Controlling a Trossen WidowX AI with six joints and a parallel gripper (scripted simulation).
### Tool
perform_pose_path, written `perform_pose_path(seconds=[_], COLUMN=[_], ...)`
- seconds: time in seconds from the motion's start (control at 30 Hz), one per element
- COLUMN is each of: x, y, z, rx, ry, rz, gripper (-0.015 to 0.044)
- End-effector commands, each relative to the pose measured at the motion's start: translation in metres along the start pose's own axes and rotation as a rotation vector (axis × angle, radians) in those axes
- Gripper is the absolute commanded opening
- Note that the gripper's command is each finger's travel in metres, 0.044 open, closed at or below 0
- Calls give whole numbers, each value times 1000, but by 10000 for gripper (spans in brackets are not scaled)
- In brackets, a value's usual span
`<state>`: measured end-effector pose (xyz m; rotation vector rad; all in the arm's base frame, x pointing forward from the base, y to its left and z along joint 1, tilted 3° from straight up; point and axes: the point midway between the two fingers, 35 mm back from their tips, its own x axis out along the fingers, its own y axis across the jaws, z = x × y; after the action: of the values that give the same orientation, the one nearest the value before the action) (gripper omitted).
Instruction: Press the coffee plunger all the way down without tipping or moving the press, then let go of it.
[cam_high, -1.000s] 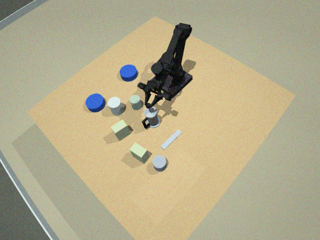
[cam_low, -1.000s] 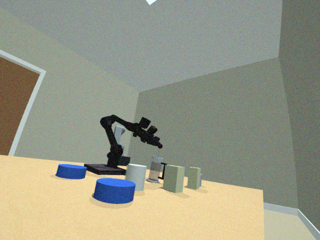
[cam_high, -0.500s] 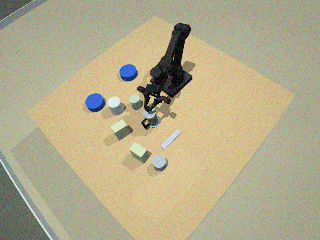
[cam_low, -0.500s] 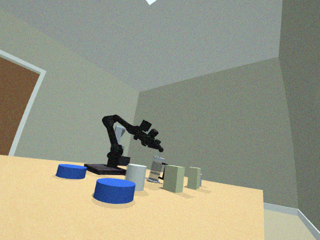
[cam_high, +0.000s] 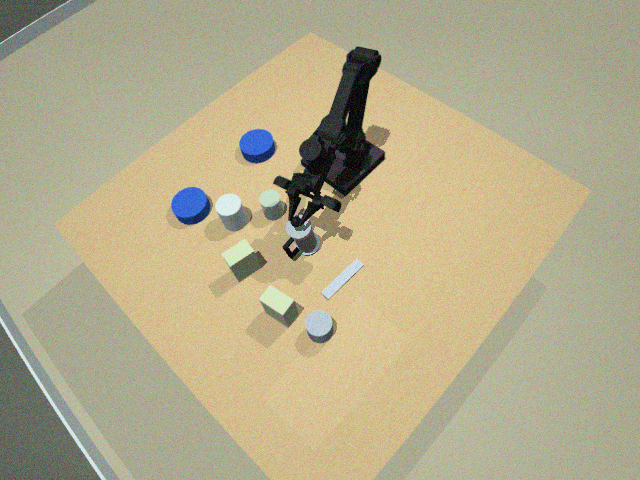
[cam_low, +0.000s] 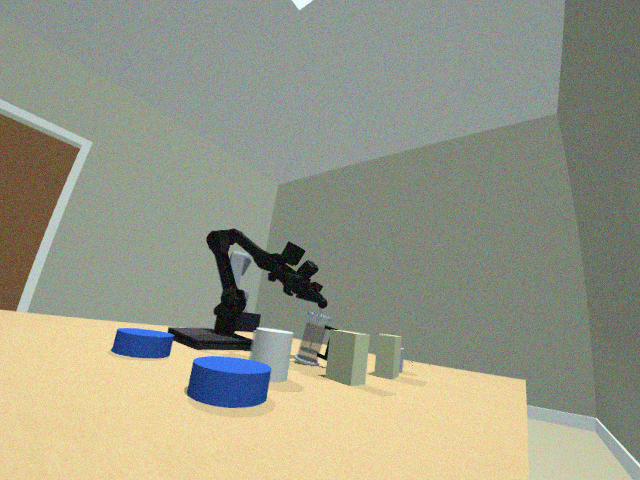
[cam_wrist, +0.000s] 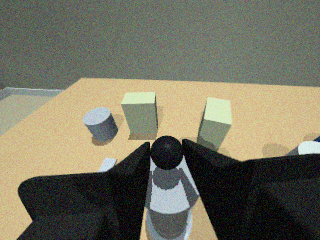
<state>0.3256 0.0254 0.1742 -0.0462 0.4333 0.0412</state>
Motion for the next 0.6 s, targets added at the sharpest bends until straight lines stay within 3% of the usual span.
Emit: perform_pose_path(seconds=[0.0, 0.57], x=[4, 6], y=[0, 0], z=[-9, -6], rx=[-11, -11], ry=[35, 34], rz=[0, 0], gripper=[117, 117])
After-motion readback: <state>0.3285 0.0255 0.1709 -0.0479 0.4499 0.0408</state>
